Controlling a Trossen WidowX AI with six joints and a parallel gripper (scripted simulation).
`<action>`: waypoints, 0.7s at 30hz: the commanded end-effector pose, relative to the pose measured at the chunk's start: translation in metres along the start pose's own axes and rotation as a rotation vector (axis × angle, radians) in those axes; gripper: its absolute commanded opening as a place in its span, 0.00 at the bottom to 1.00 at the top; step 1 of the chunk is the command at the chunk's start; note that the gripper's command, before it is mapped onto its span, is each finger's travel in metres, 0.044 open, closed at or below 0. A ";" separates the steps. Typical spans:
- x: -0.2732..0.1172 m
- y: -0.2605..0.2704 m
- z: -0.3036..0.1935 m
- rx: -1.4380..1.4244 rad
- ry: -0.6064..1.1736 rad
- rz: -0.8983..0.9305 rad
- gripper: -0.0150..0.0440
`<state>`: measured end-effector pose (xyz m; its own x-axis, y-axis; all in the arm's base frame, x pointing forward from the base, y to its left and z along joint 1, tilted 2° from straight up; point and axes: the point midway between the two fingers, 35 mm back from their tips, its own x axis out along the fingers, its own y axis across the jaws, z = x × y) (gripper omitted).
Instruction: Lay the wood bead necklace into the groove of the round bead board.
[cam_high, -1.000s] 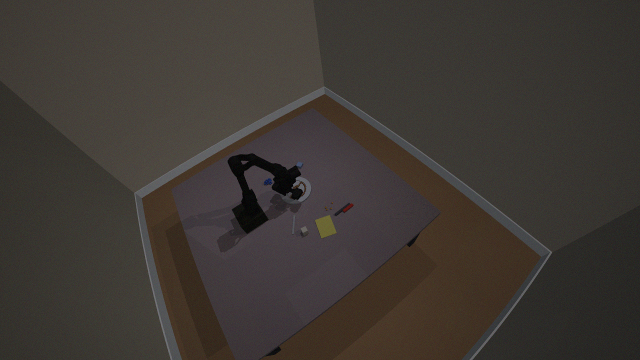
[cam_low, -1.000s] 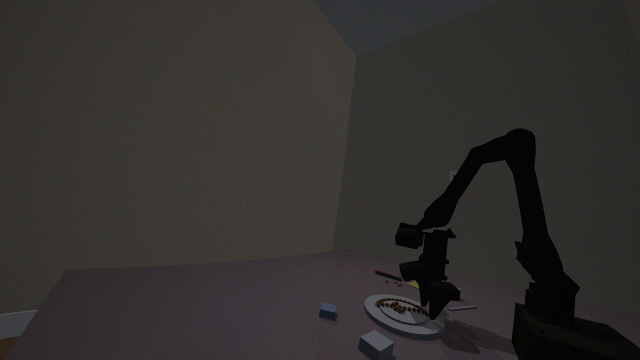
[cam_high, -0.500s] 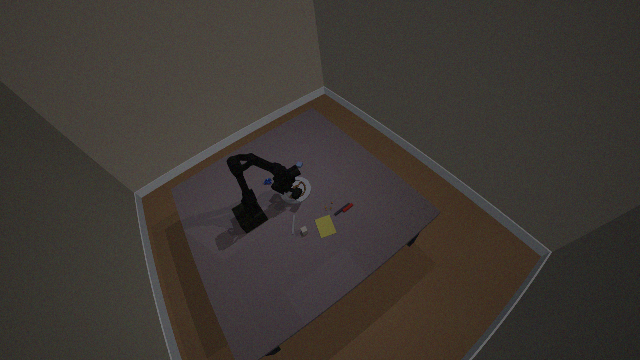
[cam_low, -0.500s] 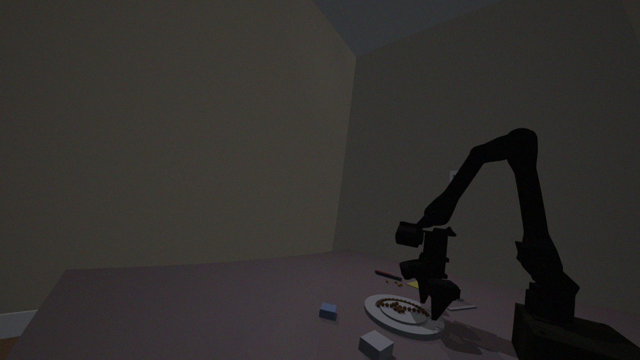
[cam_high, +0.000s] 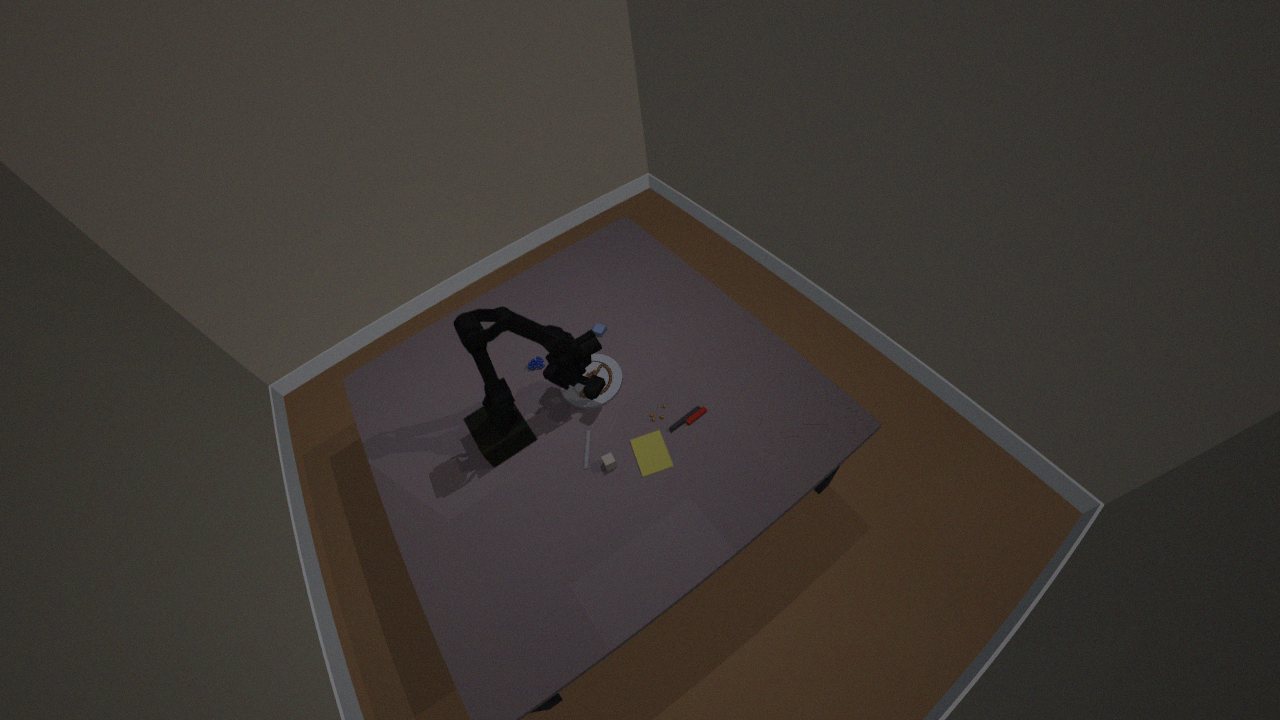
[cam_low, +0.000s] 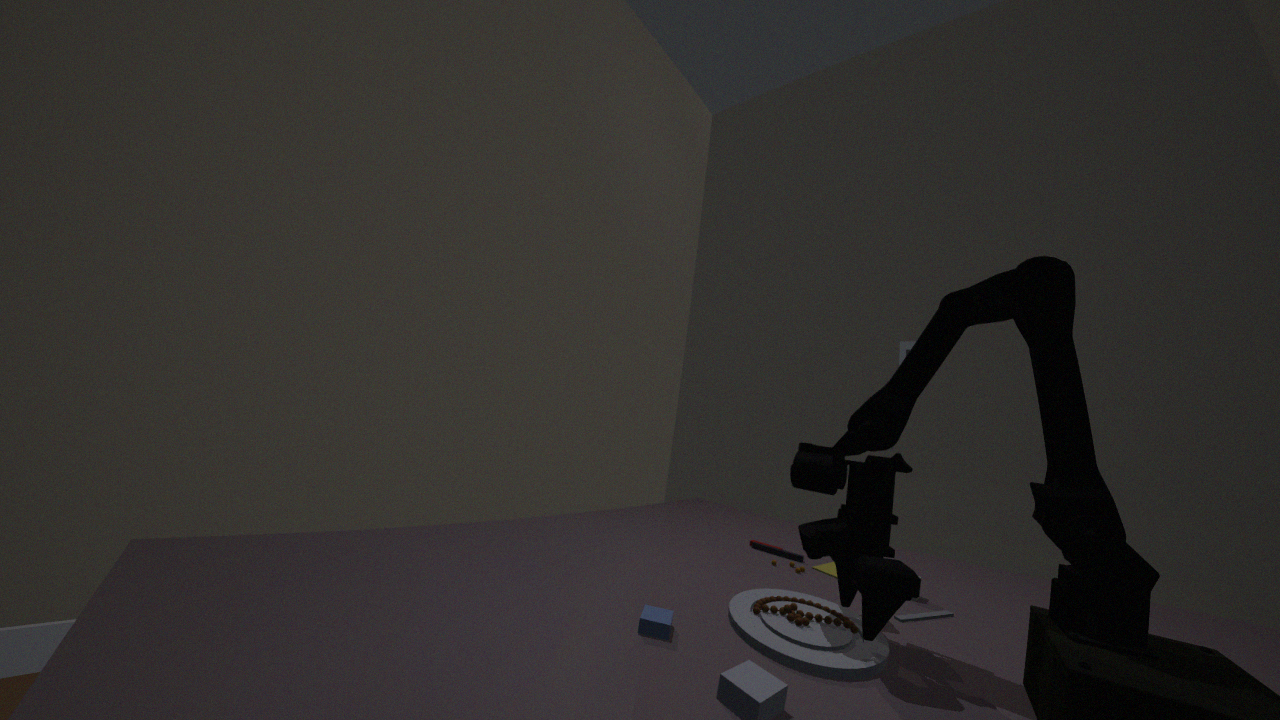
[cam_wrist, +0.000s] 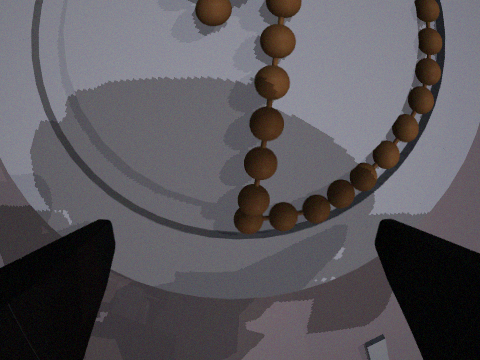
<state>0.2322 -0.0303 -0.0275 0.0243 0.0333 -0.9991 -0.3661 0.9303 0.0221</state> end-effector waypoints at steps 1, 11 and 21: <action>-0.003 -0.002 0.010 0.036 -0.005 -0.003 0.87; -0.024 -0.007 0.083 0.302 -0.016 -0.003 0.46; -0.034 -0.003 0.118 0.444 -0.010 0.003 0.46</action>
<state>0.3411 0.0079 0.0111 0.0434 0.0370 -0.9984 0.0474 0.9981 0.0391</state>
